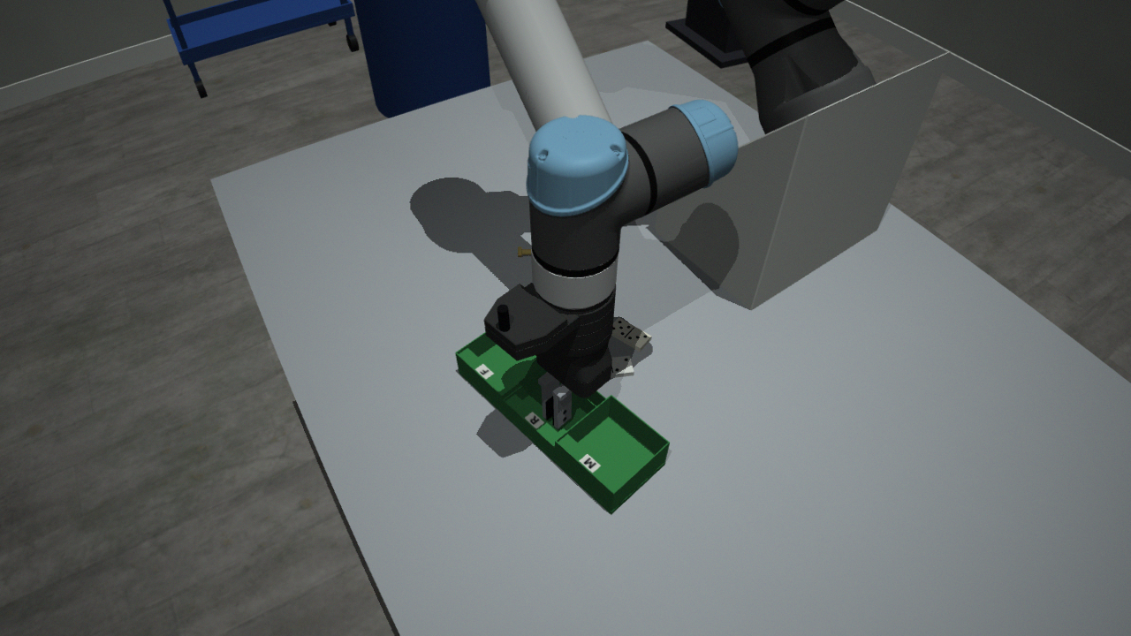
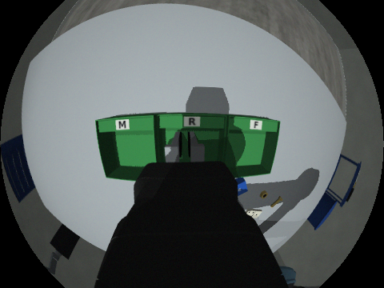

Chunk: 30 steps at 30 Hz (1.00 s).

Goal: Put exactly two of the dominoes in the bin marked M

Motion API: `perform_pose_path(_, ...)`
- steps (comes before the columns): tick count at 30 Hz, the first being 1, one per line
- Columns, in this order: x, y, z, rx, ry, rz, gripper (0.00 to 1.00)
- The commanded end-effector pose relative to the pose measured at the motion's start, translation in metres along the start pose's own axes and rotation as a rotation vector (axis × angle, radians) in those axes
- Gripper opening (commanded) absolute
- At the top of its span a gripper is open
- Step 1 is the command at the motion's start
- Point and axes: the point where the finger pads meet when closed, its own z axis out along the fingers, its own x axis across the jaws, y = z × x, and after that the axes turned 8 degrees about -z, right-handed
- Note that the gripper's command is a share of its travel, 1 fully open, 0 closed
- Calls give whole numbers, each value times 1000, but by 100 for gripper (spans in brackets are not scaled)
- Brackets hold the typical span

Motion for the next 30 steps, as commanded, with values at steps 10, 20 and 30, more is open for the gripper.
perform_pose_path(10, 0, 0, -1, 1, 0, 0, 31)
perform_pose_path(20, 0, 0, -1, 1, 0, 0, 31)
perform_pose_path(30, 0, 0, -4, 1, 0, 0, 31)
